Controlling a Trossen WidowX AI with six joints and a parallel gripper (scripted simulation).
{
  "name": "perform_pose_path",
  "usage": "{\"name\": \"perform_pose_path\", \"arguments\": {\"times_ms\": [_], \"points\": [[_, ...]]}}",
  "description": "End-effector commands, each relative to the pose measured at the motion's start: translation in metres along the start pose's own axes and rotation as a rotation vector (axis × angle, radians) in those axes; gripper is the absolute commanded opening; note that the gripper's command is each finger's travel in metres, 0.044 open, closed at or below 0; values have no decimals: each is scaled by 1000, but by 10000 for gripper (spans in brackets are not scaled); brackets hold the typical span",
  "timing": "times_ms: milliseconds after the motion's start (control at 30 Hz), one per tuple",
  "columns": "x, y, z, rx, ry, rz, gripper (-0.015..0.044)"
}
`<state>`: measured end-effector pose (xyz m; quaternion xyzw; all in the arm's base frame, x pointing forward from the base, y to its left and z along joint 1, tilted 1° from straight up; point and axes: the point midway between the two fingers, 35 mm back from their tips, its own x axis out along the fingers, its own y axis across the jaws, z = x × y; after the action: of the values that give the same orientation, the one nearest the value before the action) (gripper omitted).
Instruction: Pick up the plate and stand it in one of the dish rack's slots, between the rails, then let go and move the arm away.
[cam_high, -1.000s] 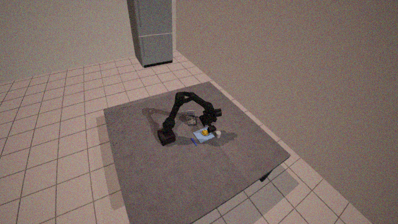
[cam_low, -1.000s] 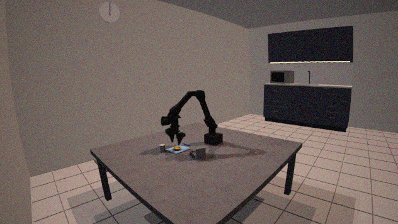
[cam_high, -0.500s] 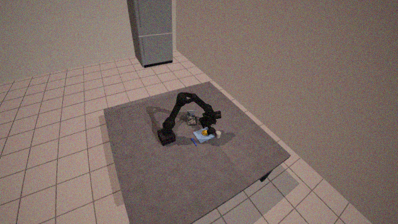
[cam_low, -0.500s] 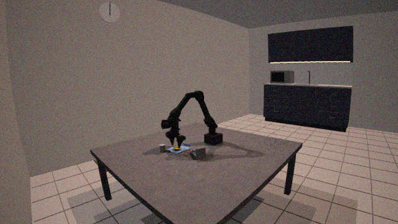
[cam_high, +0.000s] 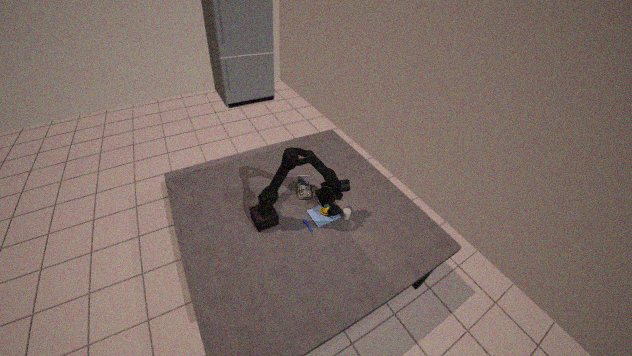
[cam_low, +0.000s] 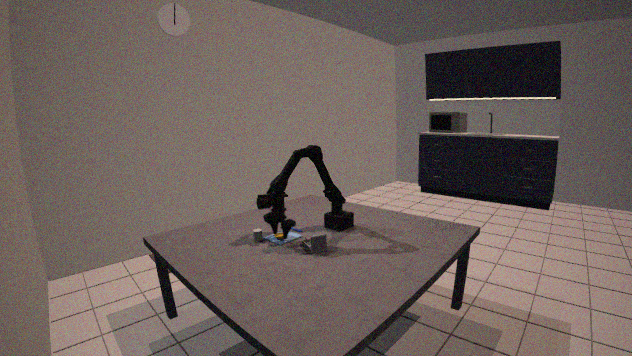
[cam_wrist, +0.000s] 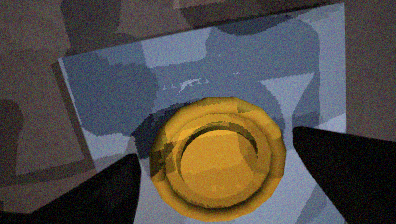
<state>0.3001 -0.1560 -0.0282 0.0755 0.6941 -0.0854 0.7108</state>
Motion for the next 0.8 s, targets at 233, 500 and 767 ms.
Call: {"name": "perform_pose_path", "arguments": {"times_ms": [233, 500, 767], "points": [[4, 1, -4, 5, 14, -1, 328], [4, 1, -4, 5, 14, -1, 255], [-31, -2, 6, 5, 13, -1, 45]]}}
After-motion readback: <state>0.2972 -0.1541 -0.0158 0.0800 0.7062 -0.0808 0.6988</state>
